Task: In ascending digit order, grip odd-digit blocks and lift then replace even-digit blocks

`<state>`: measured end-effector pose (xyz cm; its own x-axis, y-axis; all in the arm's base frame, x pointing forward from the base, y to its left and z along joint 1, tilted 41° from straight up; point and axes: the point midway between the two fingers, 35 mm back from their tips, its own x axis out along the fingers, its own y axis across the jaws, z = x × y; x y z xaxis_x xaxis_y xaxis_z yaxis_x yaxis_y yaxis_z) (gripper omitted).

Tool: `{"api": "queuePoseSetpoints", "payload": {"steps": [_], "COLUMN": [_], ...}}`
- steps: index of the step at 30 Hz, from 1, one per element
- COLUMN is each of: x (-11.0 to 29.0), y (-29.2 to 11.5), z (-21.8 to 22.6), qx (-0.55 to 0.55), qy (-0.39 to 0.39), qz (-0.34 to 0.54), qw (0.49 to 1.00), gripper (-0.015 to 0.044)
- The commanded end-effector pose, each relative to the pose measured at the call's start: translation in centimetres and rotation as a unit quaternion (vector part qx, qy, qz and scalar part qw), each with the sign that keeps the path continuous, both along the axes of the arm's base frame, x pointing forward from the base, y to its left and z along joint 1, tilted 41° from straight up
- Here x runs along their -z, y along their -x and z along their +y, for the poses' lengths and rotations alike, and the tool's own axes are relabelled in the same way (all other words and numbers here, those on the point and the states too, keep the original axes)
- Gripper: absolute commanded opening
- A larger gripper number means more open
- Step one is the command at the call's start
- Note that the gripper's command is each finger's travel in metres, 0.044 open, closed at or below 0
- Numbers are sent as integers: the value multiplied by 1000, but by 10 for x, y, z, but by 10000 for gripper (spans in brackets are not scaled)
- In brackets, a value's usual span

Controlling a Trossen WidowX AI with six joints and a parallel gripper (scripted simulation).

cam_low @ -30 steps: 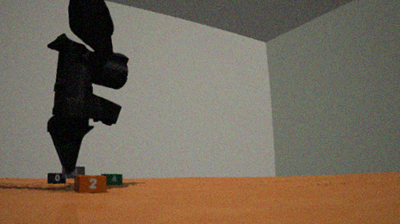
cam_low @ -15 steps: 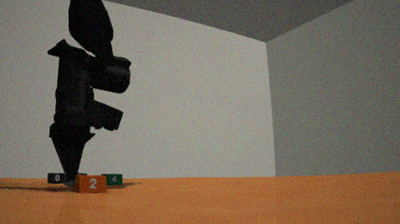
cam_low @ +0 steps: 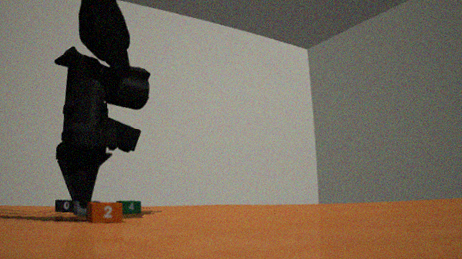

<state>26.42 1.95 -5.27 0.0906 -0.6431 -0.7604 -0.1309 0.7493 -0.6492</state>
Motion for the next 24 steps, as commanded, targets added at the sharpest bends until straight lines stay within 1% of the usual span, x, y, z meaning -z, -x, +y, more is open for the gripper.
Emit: {"api": "queuePoseSetpoints", "payload": {"steps": [1, 4, 7, 8, 11, 13, 18, 21, 24], "x": [2, 0, -23, -26, -26, -23, -1, 14, 30], "y": [1, 2, 4, 5, 5, 3, 8, 26, 52], "z": [-1, 1, 21, 23, 23, 34, 116, 165, 206], "qx": [-1, -1, -1, -1, -1, -2, -6, -5, -2], "qy": [3, 3, 2, 2, 2, -1, -14, -13, -7], "qz": [4, 4, 4, 4, 4, 4, 7, 8, 6], "qw": [1000, 1000, 1000, 1000, 1000, 1000, 1000, 1000, 1000], "gripper": [400, 400, 400, 400, 400, 400, 400, 400, 400]}}
